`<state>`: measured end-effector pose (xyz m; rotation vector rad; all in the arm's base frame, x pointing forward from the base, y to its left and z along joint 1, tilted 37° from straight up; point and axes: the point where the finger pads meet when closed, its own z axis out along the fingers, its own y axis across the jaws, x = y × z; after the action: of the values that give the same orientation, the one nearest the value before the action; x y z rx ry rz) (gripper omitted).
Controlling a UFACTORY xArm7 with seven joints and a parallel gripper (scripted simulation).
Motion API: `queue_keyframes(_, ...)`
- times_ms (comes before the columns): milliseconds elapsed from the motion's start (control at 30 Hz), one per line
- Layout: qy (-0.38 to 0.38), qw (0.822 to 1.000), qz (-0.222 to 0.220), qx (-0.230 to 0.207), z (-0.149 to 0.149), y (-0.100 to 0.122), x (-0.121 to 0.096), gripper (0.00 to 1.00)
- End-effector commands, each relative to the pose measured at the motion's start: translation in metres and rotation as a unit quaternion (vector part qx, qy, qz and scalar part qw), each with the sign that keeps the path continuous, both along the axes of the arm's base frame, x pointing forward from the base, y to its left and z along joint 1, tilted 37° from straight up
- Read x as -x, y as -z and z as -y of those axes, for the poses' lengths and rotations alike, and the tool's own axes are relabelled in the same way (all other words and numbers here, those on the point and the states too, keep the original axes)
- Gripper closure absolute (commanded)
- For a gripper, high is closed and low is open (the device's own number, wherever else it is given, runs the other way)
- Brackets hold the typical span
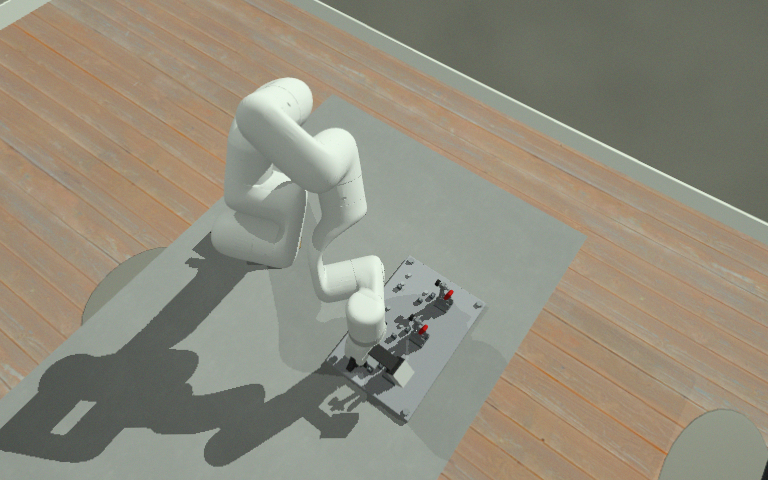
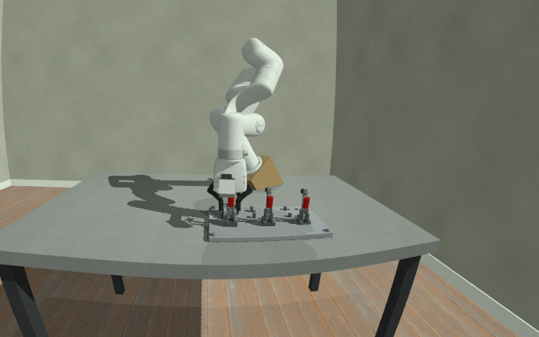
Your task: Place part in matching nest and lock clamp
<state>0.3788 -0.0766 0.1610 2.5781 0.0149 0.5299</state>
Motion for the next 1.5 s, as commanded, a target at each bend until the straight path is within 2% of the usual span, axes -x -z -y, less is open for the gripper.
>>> queue_keyframes(0,-0.001,1.000,0.001,0.000,0.0001,-0.0013,-0.0008,1.00)
queue_keyframes(567,-0.001,1.000,0.001,0.000,0.0002,-0.0014,-0.0008,1.00)
queue_keyframes(600,-0.001,1.000,0.001,0.000,0.0002,-0.0014,-0.0008,0.00)
queue_keyframes(1467,-0.001,1.000,0.001,0.000,0.0002,-0.0014,-0.0008,0.00)
